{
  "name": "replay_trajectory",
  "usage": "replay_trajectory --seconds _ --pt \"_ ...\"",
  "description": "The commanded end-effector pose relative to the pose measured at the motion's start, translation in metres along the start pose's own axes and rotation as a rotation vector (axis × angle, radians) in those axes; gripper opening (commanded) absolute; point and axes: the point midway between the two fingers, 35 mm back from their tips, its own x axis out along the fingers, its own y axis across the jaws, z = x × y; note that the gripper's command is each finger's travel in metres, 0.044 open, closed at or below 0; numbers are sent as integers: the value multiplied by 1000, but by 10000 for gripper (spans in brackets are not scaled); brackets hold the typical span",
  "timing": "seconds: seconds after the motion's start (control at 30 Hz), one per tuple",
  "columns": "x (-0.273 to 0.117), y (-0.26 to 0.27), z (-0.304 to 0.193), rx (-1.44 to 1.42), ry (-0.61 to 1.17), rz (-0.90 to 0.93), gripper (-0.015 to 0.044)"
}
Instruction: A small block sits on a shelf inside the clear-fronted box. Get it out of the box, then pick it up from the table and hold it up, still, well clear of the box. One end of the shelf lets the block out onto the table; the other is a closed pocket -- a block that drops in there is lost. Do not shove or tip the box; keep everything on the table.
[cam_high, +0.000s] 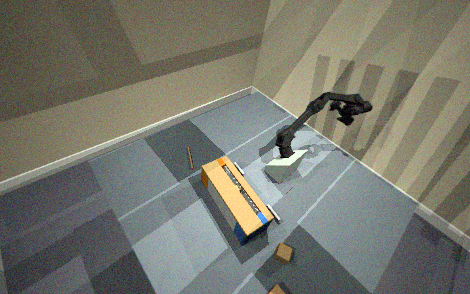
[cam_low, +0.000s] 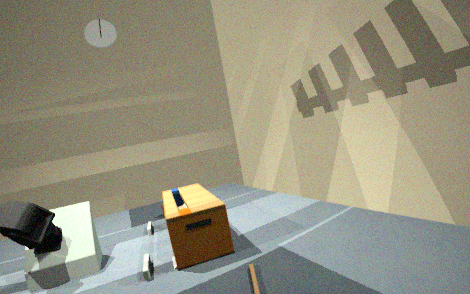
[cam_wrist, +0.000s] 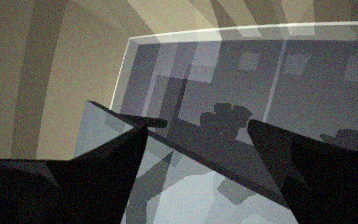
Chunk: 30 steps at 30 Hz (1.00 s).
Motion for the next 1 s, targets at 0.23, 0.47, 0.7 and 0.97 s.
replay_trajectory --seconds 0.23,0.47,0.7,0.97 --pt "-67 -12 -1 159 -75 -129 400" --pt "-175 -18 -14 424 -228 -319 400" --pt "-258 -15 -41 616 -379 -435 400" --pt "-364 3 -102 892 -620 -563 400"
